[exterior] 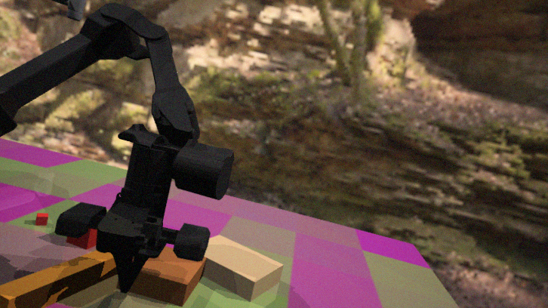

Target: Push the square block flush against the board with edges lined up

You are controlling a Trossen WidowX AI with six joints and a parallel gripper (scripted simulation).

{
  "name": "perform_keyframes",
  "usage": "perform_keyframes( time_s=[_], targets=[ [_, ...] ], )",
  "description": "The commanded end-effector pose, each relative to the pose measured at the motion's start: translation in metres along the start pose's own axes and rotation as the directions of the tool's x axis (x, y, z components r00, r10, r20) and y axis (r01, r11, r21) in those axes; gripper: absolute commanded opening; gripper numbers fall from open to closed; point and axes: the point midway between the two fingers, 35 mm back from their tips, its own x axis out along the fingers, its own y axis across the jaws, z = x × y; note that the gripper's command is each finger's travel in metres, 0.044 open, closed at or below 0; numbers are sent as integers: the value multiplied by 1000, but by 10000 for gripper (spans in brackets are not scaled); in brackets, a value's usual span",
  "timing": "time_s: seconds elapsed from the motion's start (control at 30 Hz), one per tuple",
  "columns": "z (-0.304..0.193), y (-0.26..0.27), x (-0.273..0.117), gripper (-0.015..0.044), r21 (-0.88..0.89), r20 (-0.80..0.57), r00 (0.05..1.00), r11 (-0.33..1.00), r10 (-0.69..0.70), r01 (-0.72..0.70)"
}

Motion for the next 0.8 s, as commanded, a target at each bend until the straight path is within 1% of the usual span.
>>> perform_keyframes(
  time_s=[0.0, 0.77],
  targets=[
    [-10, 0, 2, 0, -9, -11, 1000, 1000, -6, 6],
    [-33, 5, 2, 0, -9, -11, 1000, 1000, -6, 6]
  ],
)
